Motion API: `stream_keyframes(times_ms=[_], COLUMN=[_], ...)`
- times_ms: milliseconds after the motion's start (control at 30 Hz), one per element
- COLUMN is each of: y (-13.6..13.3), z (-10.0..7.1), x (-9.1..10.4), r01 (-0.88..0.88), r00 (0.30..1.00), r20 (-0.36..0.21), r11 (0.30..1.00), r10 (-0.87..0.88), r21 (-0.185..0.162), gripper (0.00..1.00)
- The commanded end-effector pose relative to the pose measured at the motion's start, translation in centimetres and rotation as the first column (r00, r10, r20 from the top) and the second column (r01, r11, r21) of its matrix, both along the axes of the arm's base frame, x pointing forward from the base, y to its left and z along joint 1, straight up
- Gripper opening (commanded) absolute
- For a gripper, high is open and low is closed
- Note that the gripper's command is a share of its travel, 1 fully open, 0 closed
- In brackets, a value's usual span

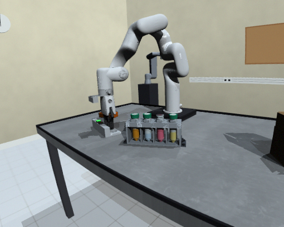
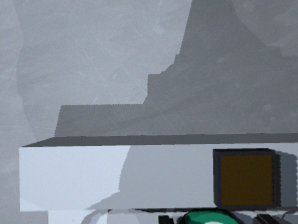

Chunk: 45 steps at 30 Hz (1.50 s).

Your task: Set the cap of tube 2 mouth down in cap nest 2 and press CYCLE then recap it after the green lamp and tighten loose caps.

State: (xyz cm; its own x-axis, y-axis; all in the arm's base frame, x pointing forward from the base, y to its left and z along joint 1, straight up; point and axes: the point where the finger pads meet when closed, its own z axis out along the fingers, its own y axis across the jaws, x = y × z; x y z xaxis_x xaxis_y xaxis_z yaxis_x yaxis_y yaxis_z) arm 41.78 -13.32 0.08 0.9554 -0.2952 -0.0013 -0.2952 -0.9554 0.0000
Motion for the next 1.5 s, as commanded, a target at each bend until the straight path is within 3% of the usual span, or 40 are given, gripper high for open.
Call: stream_keyframes(times_ms=[0,200,233,700,833,900,1400,1467], y=[-0.1,-0.1,-0.1,-0.1,-0.1,-0.1,0.0,0.0], z=[-0.1,-0.1,-0.1,-0.1,1.9,1.9,9.4,9.4], x=[0.2,0.2,0.2,0.2,0.2,0.2,0.2,0.2], r01=[0.000,0.000,0.000,0.000,0.000,0.000,0.000,0.000], r00=[1.000,1.000,1.000,1.000,1.000,1.000,1.000,1.000], r20=[0.005,0.005,0.005,0.005,0.005,0.005,0.005,0.005], r11=[1.000,1.000,1.000,1.000,1.000,1.000,1.000,1.000], r10=[0.000,0.000,0.000,0.000,0.000,0.000,0.000,0.000], r21=[-0.003,-0.003,-0.003,-0.003,-0.003,-0.003,-0.003,-0.003], gripper=[0.46,0.46,0.00,0.00,0.00,0.00,0.00,0.00])
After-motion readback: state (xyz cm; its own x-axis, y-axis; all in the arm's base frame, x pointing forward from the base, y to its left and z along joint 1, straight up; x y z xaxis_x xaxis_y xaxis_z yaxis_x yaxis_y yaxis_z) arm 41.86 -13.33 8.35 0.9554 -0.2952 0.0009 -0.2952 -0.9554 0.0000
